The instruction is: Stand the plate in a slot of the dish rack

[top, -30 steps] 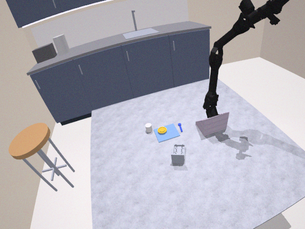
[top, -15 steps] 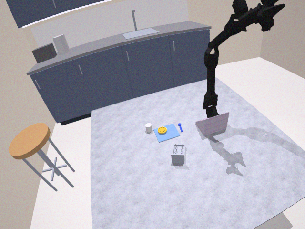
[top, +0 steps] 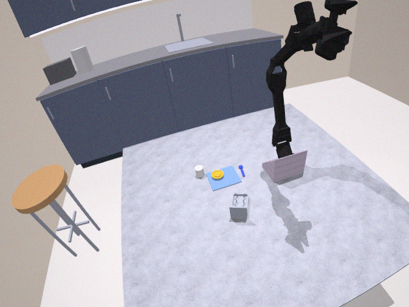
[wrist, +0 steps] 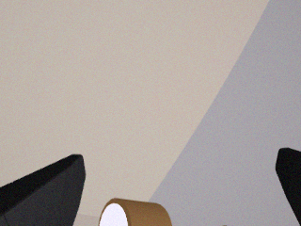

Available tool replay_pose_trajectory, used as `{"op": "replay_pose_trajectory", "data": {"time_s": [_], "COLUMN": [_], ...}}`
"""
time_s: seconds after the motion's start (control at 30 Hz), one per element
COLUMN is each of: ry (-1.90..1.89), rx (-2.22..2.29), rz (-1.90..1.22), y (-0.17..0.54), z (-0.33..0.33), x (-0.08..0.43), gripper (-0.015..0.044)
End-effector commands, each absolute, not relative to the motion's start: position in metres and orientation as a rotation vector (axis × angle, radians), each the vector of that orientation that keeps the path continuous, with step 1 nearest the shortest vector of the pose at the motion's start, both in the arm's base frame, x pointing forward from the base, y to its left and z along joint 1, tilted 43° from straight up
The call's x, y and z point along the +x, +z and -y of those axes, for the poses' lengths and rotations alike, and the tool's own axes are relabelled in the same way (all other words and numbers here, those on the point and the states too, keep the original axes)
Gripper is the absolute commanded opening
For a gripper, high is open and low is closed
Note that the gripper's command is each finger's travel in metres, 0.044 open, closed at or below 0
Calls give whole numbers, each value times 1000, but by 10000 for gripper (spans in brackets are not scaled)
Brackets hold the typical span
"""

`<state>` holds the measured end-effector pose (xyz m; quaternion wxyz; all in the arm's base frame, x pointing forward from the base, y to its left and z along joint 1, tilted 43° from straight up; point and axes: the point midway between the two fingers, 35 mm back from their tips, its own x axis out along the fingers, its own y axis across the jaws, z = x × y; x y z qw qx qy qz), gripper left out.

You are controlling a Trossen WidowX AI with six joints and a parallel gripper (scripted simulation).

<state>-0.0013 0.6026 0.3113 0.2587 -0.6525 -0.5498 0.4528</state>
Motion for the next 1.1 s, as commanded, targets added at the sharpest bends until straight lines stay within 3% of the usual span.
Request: {"op": "replay_pose_trajectory", "data": {"time_s": [0.0,0.33,1.07], "ry": [1253,1277,1160], "rx": [-1793,-1822,-1700], "rz": [1332,914,103], "y": [302,269,205], "z": [-595,-568,-461], "x": [35,128,282], "gripper": [400,400,400]}}
